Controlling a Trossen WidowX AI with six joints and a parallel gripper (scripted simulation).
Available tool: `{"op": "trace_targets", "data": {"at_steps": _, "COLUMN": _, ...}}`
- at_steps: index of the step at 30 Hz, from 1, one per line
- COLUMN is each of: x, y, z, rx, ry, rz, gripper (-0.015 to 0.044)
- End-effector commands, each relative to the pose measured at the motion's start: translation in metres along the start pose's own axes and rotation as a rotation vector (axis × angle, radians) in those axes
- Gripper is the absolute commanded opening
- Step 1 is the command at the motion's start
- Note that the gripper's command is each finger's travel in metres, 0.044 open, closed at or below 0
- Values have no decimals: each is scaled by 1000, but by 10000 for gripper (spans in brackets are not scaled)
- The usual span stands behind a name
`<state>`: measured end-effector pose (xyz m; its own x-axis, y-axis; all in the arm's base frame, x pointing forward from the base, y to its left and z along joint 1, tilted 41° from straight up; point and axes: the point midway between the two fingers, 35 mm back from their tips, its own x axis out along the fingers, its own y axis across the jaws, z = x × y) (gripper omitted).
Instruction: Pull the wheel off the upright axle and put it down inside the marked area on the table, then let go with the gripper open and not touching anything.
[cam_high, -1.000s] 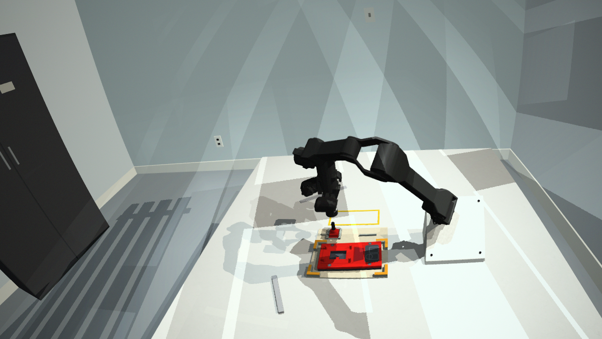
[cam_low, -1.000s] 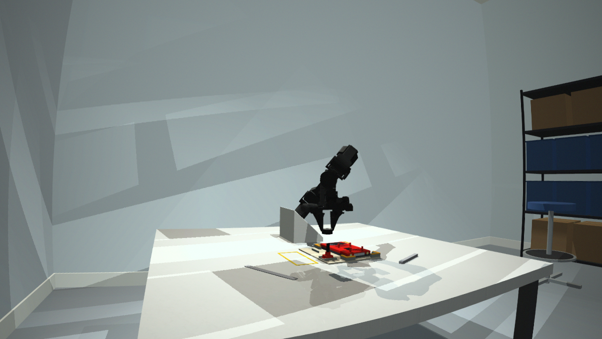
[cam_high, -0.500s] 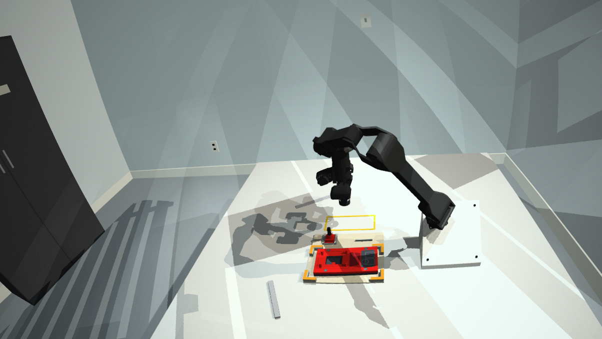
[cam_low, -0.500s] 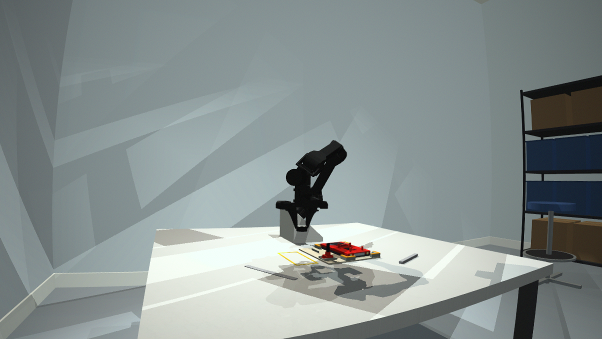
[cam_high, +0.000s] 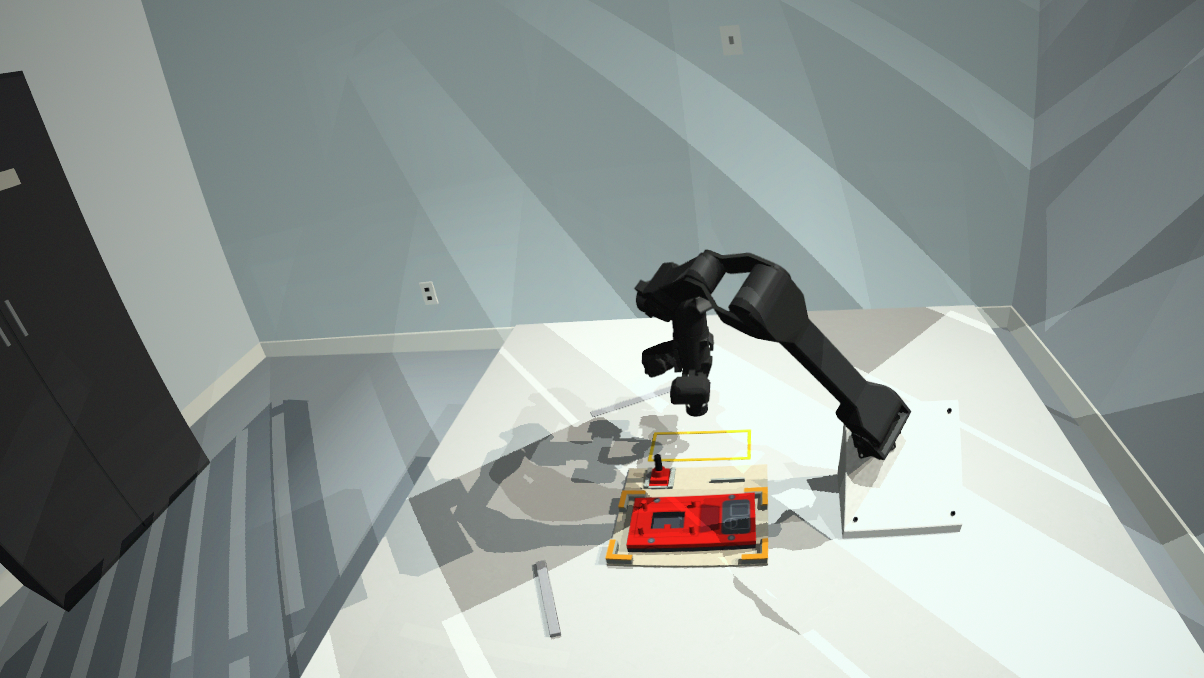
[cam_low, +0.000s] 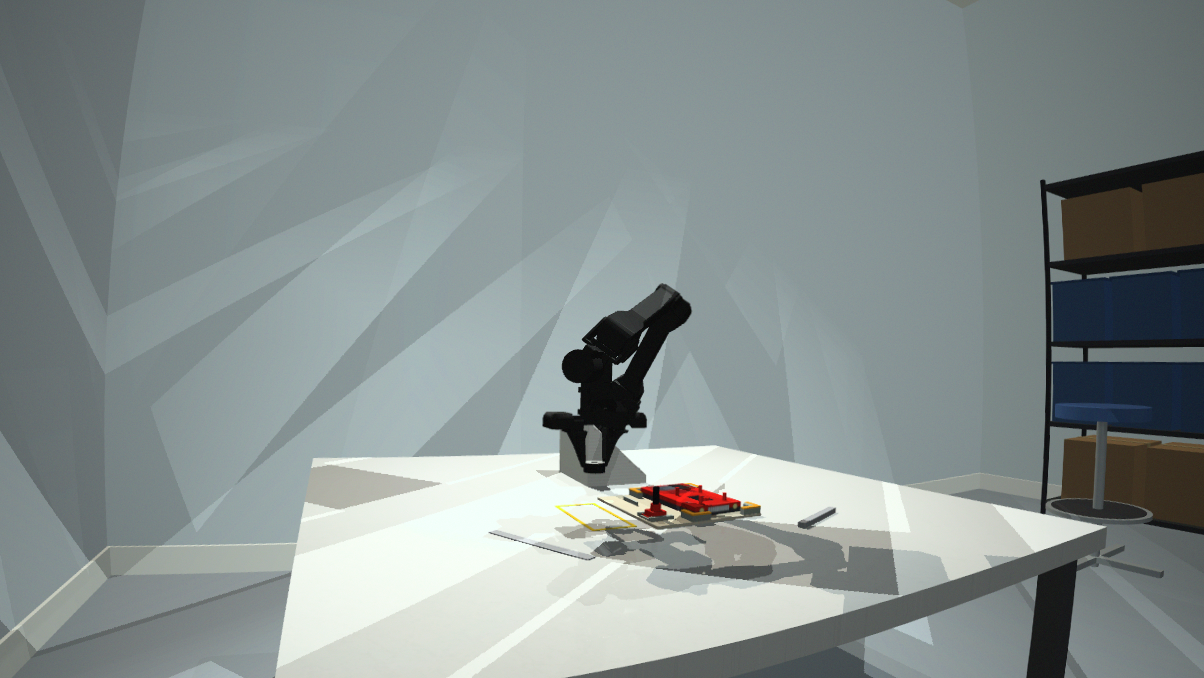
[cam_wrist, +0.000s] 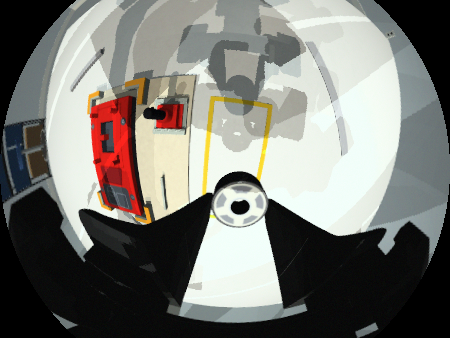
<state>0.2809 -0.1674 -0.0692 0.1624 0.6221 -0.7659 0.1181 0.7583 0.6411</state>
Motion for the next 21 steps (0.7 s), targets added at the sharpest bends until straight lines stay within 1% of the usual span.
{"op": "trace_targets", "data": {"at_steps": 1, "x": 15, "y": 0, "z": 0, "rx": 5, "ry": 5, "rz": 8, "gripper": 0}}
{"op": "trace_targets", "data": {"at_steps": 11, "x": 83, "y": 2, "z": -1, "rx": 4, "ry": 5, "rz": 11, "gripper": 0}}
{"op": "trace_targets", "data": {"at_steps": 17, "x": 88, "y": 3, "z": -2, "rx": 4, "ry": 5, "rz": 12, "gripper": 0}}
{"op": "trace_targets", "data": {"at_steps": 21, "x": 84, "y": 3, "z": -2, "rx": 2, "ry": 9, "rz": 9, "gripper": 105}}
